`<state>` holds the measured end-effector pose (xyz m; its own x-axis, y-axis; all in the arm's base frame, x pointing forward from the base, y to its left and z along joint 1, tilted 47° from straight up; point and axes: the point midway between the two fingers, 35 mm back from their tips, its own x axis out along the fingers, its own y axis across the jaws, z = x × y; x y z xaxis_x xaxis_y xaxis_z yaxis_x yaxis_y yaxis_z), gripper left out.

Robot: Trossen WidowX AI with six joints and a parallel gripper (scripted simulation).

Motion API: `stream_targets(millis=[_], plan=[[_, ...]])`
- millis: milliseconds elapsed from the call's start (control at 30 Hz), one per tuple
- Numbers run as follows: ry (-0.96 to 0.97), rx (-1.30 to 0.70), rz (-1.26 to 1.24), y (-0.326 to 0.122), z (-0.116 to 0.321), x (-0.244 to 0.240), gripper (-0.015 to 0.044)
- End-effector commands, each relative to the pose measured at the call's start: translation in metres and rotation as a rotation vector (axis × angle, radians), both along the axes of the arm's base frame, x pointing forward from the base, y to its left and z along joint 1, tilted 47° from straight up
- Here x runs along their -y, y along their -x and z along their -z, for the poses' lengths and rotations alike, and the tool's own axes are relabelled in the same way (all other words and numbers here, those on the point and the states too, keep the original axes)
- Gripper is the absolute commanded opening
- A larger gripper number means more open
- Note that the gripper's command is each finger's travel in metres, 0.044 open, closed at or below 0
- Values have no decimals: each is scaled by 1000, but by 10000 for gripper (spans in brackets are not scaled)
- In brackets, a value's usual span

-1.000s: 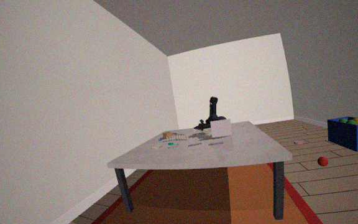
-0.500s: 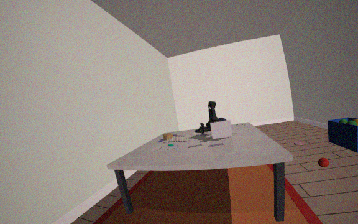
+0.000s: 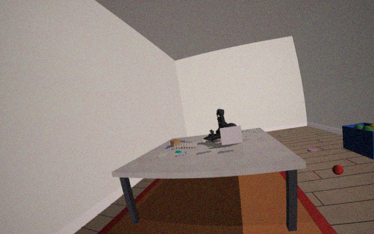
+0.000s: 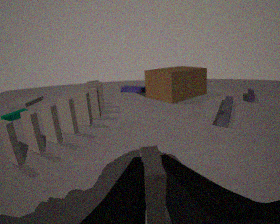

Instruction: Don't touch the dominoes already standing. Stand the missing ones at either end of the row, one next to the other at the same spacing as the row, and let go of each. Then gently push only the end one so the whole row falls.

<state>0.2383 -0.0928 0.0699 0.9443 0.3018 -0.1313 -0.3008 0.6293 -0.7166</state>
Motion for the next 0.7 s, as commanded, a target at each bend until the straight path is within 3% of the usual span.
stream_targets(millis=[0,200,667], plan=[[1,2,-4,0,1,0,24],[1,2,-4,0,1,0,24],[1,2,-4,0,1,0,392]])
